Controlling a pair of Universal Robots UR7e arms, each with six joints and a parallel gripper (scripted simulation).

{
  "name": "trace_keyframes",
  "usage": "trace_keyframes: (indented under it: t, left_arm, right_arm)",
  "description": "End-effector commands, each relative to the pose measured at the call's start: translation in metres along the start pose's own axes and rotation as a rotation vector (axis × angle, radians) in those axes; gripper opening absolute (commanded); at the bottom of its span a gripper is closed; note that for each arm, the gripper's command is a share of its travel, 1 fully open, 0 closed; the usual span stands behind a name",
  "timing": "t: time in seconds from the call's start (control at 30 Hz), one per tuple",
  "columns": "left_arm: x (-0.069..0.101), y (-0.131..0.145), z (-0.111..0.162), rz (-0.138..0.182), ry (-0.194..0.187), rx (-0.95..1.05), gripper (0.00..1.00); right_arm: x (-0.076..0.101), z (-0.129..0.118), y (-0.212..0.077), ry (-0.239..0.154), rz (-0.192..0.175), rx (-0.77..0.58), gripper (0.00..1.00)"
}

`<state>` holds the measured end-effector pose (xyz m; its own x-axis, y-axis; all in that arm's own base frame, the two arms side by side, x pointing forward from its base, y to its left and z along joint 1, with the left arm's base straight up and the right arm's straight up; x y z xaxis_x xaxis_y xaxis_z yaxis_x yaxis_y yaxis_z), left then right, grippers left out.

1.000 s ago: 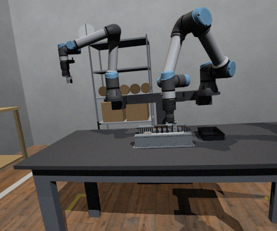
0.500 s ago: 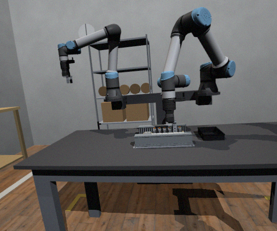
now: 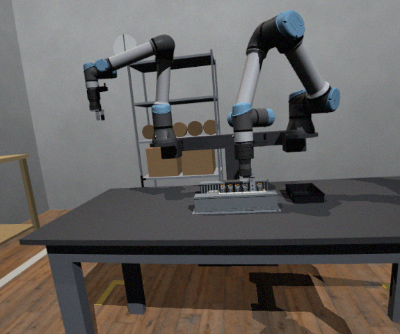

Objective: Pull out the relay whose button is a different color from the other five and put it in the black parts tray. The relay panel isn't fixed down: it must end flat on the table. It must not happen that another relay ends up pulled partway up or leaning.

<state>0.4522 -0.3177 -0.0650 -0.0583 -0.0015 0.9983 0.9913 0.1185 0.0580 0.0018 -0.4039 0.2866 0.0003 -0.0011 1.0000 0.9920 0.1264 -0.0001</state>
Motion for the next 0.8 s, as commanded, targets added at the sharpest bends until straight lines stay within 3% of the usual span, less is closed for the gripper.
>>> trace_keyframes:
  t: [0.0,0.77]
  left_arm:
    - [0.0008,-0.0002,-0.0004,-0.006,-0.002,0.000,0.00]
    - [0.0009,-0.0052,0.0002,-0.045,-0.007,0.000,0.00]
  right_arm:
    - [0.0004,-0.0001,0.0000,-0.001,0.000,0.000,1.00]
    - [0.0004,-0.0001,0.0000,-0.001,0.000,0.000,1.00]
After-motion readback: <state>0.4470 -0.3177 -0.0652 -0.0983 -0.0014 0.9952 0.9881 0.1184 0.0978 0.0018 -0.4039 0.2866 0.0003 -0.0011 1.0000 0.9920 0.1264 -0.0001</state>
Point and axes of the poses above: on each arm, the point where the finger pads meet when closed, its own x axis back along the fingers, its own y axis across the jaws, z = x × y, the point moved 10 cm from there along x, back along the fingers, and after that the axes turned 7 degrees about x, right-handed, at the moved point
